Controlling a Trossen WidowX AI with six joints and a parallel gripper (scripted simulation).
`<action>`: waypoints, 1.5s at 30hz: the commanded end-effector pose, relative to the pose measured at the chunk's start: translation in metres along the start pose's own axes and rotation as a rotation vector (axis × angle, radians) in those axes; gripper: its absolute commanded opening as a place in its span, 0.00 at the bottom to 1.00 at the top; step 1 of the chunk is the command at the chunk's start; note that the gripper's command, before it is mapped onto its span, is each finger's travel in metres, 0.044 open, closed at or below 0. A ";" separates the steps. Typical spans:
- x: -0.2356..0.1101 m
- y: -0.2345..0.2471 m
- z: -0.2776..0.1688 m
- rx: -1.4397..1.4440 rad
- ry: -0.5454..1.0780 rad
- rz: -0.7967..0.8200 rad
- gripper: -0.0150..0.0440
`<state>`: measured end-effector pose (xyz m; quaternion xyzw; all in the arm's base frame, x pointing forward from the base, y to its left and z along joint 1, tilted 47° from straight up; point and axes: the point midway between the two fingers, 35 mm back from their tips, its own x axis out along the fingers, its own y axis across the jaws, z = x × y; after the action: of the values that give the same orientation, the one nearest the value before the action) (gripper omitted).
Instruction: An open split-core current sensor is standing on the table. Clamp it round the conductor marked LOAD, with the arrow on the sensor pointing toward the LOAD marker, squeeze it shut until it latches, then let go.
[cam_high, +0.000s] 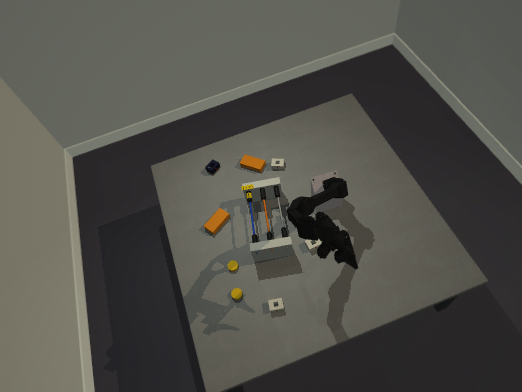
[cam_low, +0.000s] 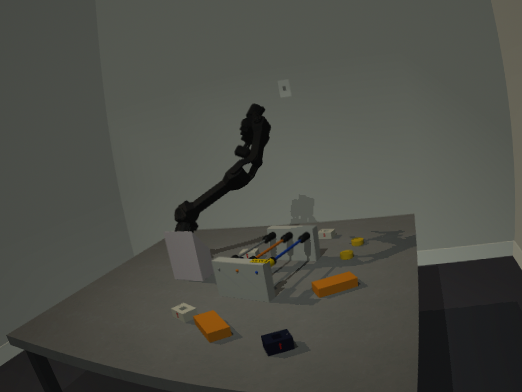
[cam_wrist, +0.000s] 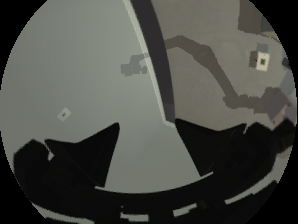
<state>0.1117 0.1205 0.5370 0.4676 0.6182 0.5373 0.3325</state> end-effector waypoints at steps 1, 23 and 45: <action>-0.001 0.000 -0.001 -0.005 -0.005 0.001 0.98; 0.025 -0.015 -0.050 -0.677 -0.689 -0.034 1.00; 0.002 -0.073 0.117 -1.199 -1.338 -0.608 1.00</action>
<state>0.1687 0.1747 0.4622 0.2946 0.0413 0.3230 0.8984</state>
